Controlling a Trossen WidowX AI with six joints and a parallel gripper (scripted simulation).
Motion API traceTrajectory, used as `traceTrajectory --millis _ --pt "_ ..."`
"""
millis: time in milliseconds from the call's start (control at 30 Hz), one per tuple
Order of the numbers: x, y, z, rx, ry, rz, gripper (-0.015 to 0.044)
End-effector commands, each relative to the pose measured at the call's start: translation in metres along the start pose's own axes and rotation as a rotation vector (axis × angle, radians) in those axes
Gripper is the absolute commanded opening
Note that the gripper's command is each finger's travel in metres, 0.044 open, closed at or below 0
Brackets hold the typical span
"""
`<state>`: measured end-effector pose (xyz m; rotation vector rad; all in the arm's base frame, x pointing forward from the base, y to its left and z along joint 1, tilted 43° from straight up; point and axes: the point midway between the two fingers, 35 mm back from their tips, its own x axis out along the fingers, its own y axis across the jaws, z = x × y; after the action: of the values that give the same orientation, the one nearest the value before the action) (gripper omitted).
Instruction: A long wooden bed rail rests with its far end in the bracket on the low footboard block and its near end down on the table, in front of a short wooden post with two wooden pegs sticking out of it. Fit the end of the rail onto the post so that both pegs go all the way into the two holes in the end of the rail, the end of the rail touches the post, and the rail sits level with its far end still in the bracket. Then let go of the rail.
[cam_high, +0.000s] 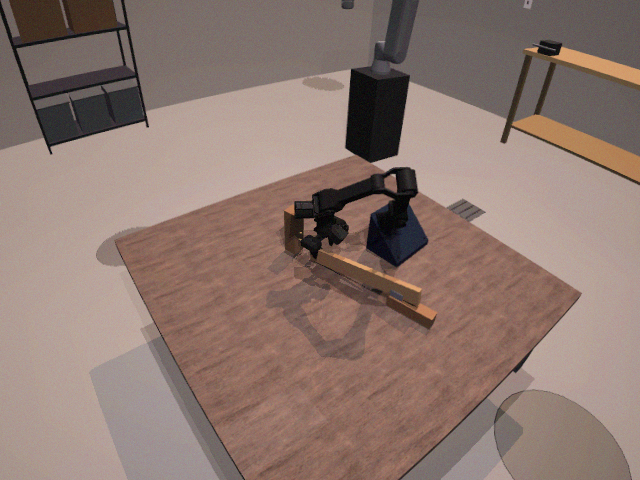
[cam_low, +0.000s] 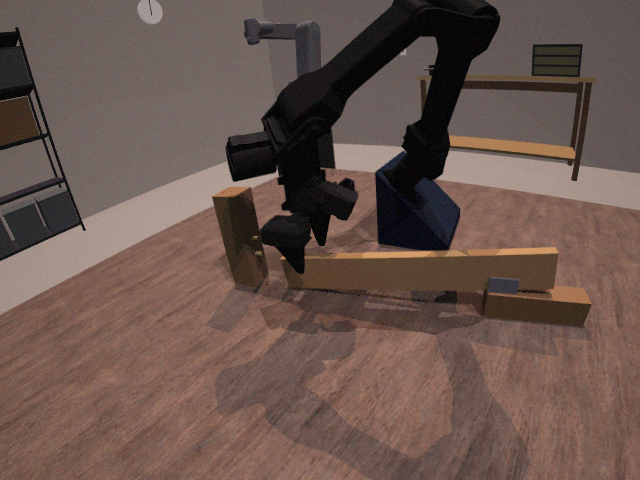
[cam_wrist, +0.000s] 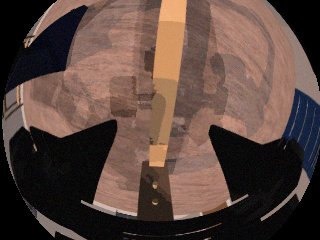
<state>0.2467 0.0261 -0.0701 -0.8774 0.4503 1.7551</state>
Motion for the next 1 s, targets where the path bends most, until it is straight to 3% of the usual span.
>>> traceTrajectory --millis 0,867,967 --pt "0.009 0.002 0.001 0.011 -0.009 0.004 0.044" --pt "0.047 0.004 0.003 0.01 -0.013 0.003 0.044" --pt "0.047 0.004 0.003 0.01 -0.013 0.003 0.0361"
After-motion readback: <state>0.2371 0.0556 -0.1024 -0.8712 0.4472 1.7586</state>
